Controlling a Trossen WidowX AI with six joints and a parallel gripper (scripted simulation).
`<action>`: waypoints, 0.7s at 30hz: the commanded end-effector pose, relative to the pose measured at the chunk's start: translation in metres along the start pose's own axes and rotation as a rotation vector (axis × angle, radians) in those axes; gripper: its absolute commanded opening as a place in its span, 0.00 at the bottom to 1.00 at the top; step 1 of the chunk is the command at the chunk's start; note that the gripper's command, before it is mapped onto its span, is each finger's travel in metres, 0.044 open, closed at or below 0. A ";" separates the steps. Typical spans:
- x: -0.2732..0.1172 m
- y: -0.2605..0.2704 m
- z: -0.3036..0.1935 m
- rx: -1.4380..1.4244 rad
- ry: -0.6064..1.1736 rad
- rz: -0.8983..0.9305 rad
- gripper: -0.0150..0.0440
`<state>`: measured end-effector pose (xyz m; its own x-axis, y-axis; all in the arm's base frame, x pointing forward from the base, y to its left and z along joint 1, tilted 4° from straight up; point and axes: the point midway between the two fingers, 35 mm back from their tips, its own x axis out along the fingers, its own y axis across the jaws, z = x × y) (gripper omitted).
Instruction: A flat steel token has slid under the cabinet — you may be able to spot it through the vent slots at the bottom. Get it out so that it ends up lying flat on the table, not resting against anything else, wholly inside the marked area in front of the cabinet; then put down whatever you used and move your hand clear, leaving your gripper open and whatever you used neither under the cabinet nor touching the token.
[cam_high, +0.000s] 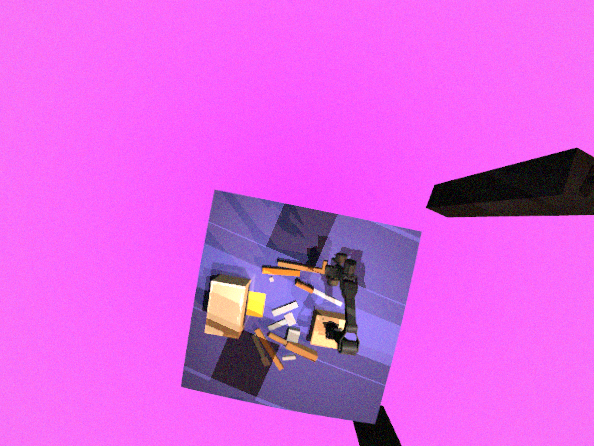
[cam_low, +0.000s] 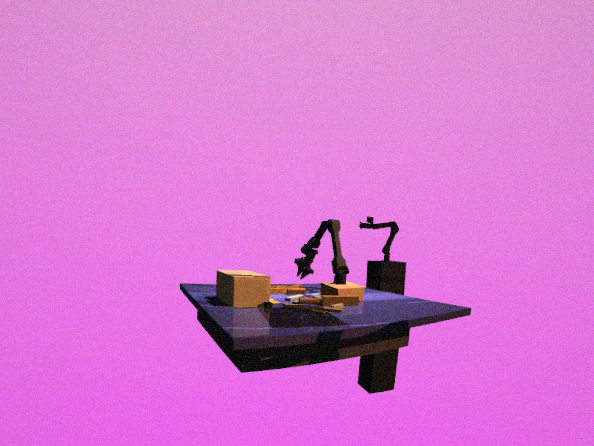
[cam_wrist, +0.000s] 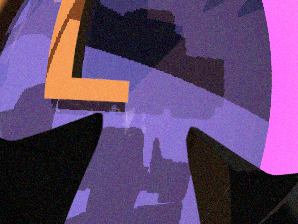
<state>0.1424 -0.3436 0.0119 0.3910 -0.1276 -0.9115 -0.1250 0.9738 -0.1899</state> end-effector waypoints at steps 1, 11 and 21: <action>0.003 0.019 0.029 0.040 0.028 0.056 0.71; 0.010 0.084 0.096 0.141 0.156 0.186 0.71; 0.001 0.150 0.140 0.227 0.323 0.211 0.71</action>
<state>0.2471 -0.1871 0.0270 0.1007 0.0732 -0.9922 0.0188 0.9970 0.0754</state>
